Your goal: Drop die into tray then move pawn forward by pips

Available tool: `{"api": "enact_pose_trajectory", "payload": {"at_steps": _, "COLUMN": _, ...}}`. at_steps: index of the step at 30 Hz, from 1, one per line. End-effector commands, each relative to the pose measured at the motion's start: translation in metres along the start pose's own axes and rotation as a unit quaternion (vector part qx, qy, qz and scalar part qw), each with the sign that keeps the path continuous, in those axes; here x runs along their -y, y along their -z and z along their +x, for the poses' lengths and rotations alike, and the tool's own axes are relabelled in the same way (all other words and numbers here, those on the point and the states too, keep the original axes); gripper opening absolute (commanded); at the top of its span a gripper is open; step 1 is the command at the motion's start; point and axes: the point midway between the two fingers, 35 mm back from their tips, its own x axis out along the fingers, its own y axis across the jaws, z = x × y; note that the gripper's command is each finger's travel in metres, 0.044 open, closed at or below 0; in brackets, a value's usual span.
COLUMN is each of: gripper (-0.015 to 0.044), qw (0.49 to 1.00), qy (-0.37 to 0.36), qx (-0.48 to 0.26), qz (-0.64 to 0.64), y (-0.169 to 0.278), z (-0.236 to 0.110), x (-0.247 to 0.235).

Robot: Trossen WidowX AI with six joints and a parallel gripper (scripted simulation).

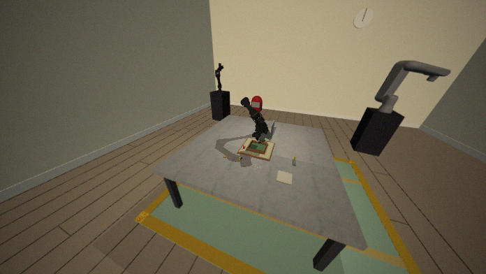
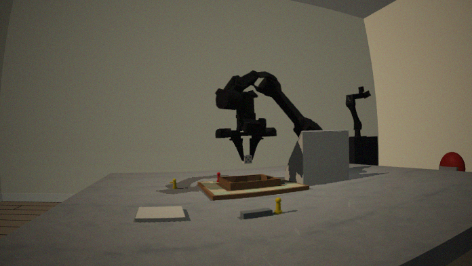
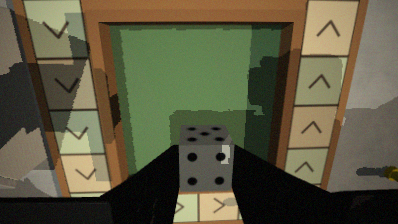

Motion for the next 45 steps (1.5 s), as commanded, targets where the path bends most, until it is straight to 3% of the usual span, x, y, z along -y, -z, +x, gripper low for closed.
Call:
{"api": "enact_pose_trajectory", "payload": {"at_steps": 1, "gripper": 0.0, "qw": 1.0, "qy": -0.003, "qx": 0.003, "qz": -0.011, "y": -0.003, "z": 0.002, "x": -0.001}}
{"api": "enact_pose_trajectory", "payload": {"at_steps": 15, "gripper": 0.0, "qw": 0.974, "qy": -0.057, "qx": 0.217, "qz": -0.012, "y": -0.006, "z": 0.014, "x": -0.011}}
{"api": "enact_pose_trajectory", "payload": {"at_steps": 27, "gripper": 0.0, "qw": 0.915, "qy": -0.011, "qx": 0.403, "qz": -0.01, "y": -0.006, "z": 0.015, "x": -0.009}}
{"api": "enact_pose_trajectory", "payload": {"at_steps": 35, "gripper": 0.0, "qw": 0.911, "qy": -0.006, "qx": 0.412, "qz": -0.01, "y": 0.022, "z": -0.017, "x": 0.002}}
{"api": "enact_pose_trajectory", "payload": {"at_steps": 45, "gripper": 0.0, "qw": 0.912, "qy": -0.004, "qx": 0.41, "qz": -0.007, "y": 0.022, "z": -0.015, "x": 0.0}}
